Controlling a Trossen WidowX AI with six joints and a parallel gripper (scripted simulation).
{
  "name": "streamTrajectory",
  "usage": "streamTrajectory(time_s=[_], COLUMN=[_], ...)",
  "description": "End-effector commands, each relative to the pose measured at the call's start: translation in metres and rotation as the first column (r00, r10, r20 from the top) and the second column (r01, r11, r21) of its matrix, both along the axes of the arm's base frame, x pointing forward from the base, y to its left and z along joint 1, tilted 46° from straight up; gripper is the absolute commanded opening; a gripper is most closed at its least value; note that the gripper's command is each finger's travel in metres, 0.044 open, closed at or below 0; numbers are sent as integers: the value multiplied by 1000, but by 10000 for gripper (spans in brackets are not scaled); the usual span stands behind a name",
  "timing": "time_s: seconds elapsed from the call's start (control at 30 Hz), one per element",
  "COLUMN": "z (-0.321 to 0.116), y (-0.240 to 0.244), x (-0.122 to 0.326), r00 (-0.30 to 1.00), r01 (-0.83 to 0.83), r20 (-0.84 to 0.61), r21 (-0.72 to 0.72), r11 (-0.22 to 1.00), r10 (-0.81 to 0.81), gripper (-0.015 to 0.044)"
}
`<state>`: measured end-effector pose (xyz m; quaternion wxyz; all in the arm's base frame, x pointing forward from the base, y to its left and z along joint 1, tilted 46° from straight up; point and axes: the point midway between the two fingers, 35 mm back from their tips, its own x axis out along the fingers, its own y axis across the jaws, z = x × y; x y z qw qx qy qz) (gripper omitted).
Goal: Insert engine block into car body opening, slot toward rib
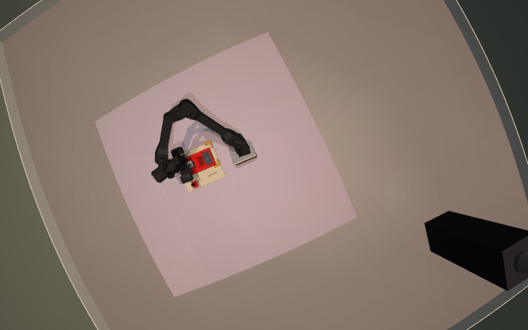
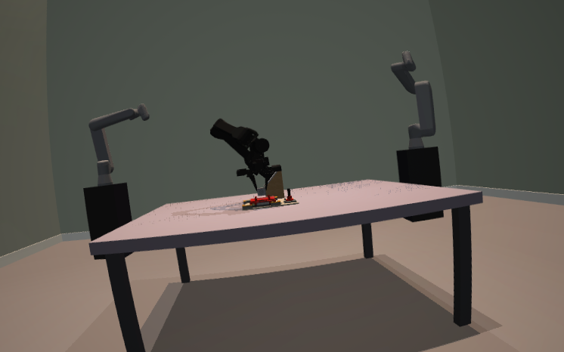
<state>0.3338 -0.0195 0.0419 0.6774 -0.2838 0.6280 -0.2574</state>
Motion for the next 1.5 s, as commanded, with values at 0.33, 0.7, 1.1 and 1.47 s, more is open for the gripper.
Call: streamTrajectory(time_s=[0.33,0.7,1.1,1.47], z=[1,1,1,1], y=[-1,-1,-1,-1], x=[1,1,1,2], r00=[997,999,1000,981], r01=[-53,26,2,-139], r20=[-50,30,5,-137], r21=[-7,1,-3,-9], r11=[999,1000,1000,990], r10=[52,-26,-2,137], gripper=[159,159,159,159])
